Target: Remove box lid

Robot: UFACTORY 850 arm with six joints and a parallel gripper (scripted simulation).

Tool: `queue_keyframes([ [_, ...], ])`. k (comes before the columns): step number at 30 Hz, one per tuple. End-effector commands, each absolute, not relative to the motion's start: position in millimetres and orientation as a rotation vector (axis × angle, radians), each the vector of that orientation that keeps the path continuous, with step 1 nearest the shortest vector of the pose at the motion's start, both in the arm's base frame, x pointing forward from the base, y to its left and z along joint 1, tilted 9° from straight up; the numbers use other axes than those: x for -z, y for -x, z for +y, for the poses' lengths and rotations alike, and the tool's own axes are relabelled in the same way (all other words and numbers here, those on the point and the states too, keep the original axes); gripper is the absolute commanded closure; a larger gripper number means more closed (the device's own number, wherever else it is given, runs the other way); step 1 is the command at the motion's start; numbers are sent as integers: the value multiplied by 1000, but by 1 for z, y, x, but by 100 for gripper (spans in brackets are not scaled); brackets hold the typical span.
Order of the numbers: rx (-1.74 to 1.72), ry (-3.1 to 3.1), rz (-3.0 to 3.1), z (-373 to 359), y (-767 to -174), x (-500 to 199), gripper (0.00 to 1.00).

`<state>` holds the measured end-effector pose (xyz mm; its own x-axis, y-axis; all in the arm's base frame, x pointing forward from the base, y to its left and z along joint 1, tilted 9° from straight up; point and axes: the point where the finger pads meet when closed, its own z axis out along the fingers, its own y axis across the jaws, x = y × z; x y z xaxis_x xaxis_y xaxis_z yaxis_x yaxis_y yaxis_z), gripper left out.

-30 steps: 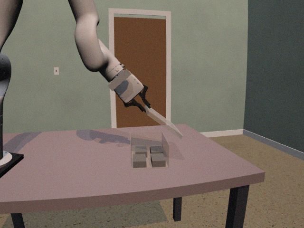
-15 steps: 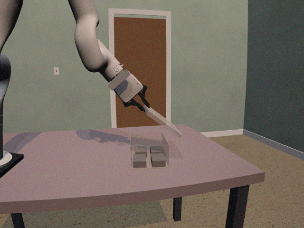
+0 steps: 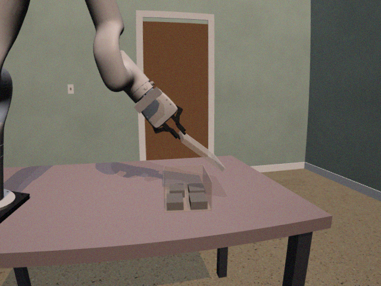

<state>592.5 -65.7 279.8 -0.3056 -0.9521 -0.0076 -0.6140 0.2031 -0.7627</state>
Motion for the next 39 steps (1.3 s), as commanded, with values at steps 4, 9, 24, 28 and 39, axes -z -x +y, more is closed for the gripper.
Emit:
queue_keyframes([
  [4, 922, 1450, 1998, -52, -594, -281, 100],
  [9, 922, 1450, 1998, -39, -596, -280, 100],
  [24, 922, 1450, 1998, 2, -600, -279, 100],
  [28, 922, 1450, 1998, 16, -601, -279, 100],
  [39, 922, 1450, 1998, 50, -604, -278, 100],
])
